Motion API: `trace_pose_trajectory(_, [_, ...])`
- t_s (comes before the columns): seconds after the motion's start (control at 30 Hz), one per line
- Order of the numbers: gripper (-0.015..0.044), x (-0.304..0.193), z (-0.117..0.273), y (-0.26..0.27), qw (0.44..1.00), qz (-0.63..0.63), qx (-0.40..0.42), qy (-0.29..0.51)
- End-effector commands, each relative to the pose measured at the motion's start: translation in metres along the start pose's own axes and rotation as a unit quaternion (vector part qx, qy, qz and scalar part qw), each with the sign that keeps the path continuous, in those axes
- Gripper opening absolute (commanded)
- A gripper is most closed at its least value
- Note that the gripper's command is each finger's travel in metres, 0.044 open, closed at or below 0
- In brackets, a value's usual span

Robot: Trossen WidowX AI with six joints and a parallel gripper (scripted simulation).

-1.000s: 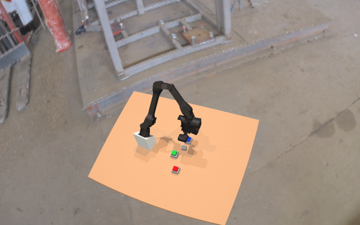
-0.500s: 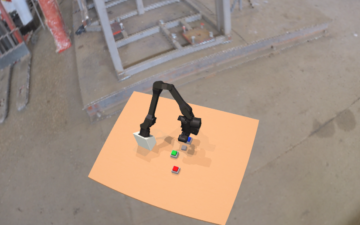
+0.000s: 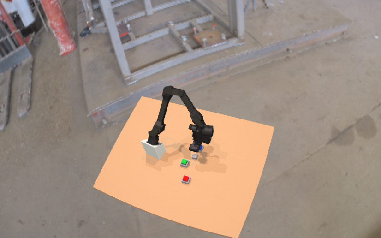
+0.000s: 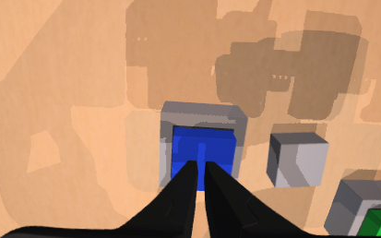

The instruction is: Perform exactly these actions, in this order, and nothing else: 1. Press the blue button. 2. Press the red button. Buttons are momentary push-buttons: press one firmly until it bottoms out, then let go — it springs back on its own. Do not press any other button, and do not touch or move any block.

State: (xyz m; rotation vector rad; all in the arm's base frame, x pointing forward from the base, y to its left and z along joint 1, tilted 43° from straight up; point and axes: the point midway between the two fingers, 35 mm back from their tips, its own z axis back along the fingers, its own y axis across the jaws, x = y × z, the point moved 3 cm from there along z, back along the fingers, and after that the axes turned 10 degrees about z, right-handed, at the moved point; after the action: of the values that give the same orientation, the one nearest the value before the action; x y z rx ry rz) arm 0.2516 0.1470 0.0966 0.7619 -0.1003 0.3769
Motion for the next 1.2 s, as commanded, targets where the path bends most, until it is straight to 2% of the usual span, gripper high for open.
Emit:
trace_pose_trajectory(0.0, [0.002, -0.003, -0.009, -0.001, 1.0, -0.004, -0.001, 0.003])
trace_pose_trajectory(0.83, [0.002, -0.003, -0.018, -0.001, 1.0, -0.004, 0.0, 0.003])
trace_pose_trajectory(0.97, [0.002, -0.003, 0.014, -0.001, 1.0, -0.004, -0.001, 0.003])
trace_pose_trajectory(1.17, [0.002, -0.003, 0.019, -0.001, 1.0, -0.004, -0.001, 0.003])
